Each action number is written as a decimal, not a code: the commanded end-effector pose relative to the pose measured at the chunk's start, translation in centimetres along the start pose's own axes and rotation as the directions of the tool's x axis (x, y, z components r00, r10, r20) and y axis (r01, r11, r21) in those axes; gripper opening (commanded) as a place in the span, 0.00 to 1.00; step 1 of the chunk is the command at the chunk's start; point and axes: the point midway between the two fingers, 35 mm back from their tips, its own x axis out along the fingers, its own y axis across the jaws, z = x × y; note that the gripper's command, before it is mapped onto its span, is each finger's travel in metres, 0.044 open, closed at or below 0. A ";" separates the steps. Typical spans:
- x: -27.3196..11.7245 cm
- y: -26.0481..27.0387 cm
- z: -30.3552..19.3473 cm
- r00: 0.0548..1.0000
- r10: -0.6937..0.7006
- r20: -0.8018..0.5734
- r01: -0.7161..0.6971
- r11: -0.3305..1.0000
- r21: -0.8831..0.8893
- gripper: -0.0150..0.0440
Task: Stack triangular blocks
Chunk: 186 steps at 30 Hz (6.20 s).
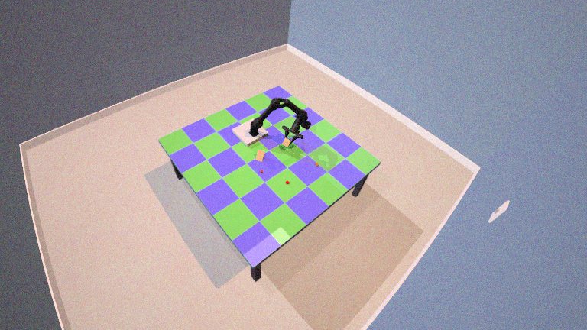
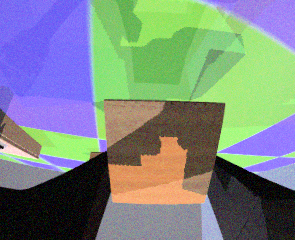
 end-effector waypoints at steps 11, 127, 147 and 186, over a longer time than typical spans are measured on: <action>-4.1 0.2 -4.2 1.000 -0.027 0.009 0.027 0.999 -0.033 0.25; 14.1 7.7 -30.4 0.735 -0.006 0.678 0.207 0.954 -0.215 0.25; 16.7 8.6 -23.9 0.733 -0.006 0.680 0.207 0.954 -0.215 0.25; 18.1 9.0 -21.3 0.730 -0.017 0.683 0.220 0.952 -0.211 0.25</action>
